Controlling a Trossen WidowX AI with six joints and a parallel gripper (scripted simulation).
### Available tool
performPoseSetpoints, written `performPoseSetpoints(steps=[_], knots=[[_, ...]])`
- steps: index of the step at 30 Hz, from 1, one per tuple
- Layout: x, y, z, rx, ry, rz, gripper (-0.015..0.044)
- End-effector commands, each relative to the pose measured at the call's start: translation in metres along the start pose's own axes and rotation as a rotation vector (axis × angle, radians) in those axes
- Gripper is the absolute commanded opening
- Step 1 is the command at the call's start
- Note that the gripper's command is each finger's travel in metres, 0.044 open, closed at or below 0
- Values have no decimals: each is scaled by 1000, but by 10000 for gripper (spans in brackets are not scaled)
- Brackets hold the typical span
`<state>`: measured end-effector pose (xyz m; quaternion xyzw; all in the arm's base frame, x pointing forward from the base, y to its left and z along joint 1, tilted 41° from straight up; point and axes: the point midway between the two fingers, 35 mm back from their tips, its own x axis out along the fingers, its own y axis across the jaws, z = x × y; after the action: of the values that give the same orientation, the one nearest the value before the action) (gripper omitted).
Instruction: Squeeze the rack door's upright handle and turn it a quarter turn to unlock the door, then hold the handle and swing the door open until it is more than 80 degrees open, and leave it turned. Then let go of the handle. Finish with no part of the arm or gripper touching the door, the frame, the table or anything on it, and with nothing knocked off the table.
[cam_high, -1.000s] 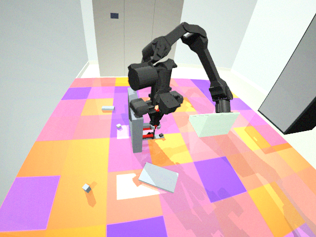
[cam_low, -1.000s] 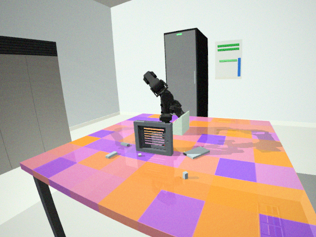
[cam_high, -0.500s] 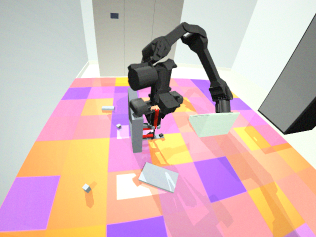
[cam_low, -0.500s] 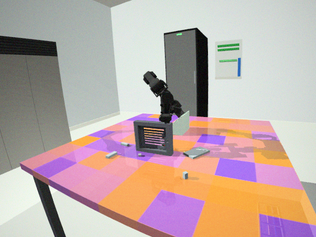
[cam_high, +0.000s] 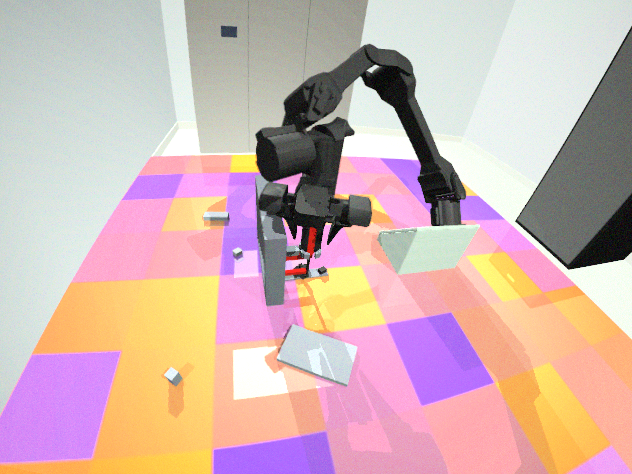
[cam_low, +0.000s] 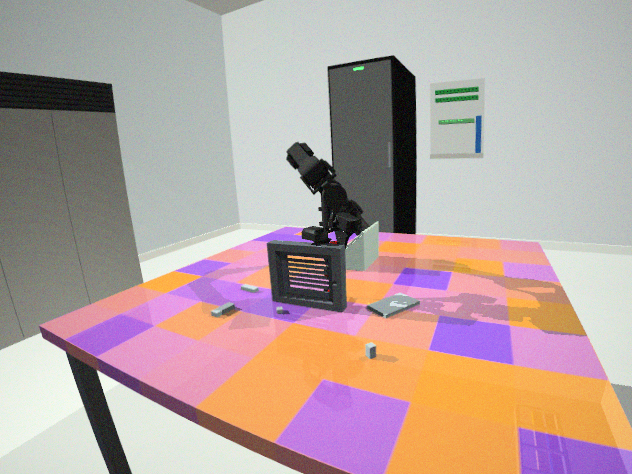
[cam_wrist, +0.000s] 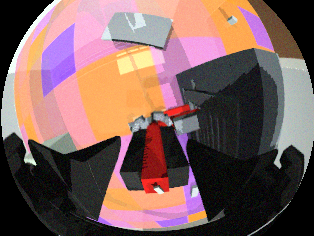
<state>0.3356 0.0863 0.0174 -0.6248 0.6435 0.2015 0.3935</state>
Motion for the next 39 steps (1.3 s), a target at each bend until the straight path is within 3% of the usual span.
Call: performPoseSetpoints(steps=[1,39], knots=[[0,0,0,207,2,-2,297],[0,0,0,2090,-2,-2,297]])
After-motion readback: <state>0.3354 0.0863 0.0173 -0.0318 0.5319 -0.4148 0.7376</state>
